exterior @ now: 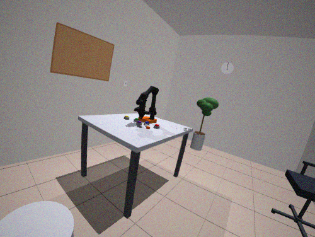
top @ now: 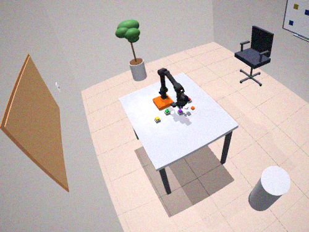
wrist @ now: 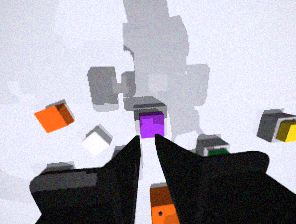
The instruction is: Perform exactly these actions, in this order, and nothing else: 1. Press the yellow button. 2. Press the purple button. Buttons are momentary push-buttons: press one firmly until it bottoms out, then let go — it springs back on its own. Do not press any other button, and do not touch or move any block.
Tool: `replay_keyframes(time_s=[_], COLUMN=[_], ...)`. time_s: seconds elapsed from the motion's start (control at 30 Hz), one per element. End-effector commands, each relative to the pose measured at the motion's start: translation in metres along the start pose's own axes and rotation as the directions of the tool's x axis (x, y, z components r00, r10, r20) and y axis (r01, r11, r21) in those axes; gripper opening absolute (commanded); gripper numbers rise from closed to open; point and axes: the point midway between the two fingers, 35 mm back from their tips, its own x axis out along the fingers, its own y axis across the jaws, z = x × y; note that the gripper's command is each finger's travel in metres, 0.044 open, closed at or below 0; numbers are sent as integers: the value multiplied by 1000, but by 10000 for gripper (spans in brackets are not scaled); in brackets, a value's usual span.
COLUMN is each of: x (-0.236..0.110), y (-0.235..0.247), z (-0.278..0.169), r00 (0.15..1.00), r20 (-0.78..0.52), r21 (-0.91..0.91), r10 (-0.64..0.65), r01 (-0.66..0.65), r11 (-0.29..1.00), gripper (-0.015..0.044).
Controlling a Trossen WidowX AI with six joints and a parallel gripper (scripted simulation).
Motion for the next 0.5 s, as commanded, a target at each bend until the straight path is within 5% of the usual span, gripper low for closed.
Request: replay_keyframes(time_s=[0.0,0.3,0.47], x=[-13,-59,-60], y=[39,146,148], z=[-3,-46,-47], r00=[1000,1000,1000], r20=[-1,-4,-3], r21=[-19,-15,-14], r10=[8,16,16], r01=[-8,-16,-16], r11=[1000,1000,1000], gripper=[151,388,400])
